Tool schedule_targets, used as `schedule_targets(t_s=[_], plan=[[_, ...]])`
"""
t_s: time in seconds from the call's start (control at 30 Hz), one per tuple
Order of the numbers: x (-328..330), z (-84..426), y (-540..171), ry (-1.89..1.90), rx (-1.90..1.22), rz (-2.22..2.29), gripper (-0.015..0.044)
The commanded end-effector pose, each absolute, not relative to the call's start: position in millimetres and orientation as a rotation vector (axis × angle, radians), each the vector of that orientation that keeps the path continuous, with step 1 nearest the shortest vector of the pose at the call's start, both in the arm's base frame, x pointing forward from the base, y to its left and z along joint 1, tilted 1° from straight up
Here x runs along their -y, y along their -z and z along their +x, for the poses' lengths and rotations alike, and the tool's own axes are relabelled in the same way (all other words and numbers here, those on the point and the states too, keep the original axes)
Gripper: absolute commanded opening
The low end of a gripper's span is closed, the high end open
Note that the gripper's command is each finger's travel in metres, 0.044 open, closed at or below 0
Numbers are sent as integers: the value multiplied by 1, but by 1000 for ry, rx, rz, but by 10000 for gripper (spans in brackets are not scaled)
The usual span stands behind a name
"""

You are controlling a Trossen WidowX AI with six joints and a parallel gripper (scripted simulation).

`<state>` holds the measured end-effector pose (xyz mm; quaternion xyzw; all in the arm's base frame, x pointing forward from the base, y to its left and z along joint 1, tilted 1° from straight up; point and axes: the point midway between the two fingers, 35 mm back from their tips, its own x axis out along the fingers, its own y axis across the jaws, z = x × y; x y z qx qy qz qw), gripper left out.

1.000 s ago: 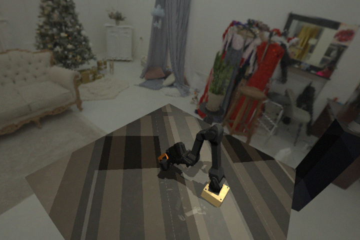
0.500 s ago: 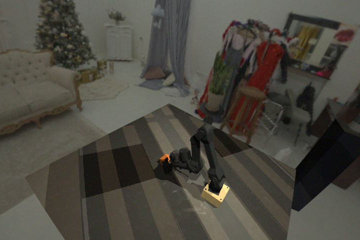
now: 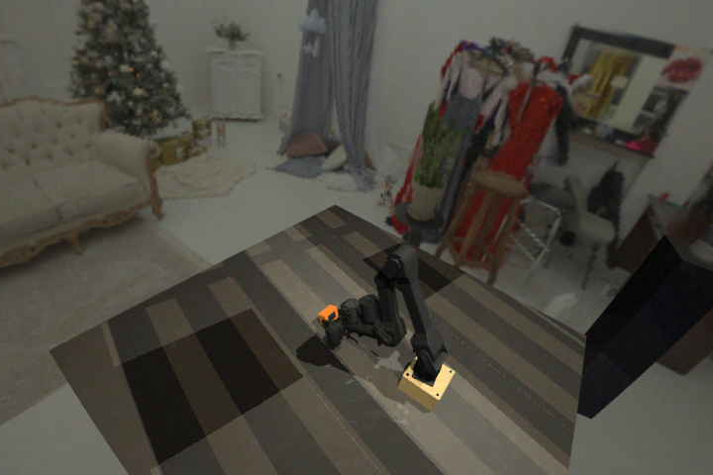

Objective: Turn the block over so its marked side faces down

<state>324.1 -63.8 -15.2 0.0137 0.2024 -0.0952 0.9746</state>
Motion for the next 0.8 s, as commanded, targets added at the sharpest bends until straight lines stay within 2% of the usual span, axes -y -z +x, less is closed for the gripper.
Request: schedule_targets(t_s=[0.0,0.13,0.67,0.7,0.77], plan=[[63,324,14,186,-404,25,0],[63,324,14,186,-404,25,0],[63,324,14,186,-404,25,420],[63,324,14,186,-404,25,440],[63,324,14,186,-404,25,440]])
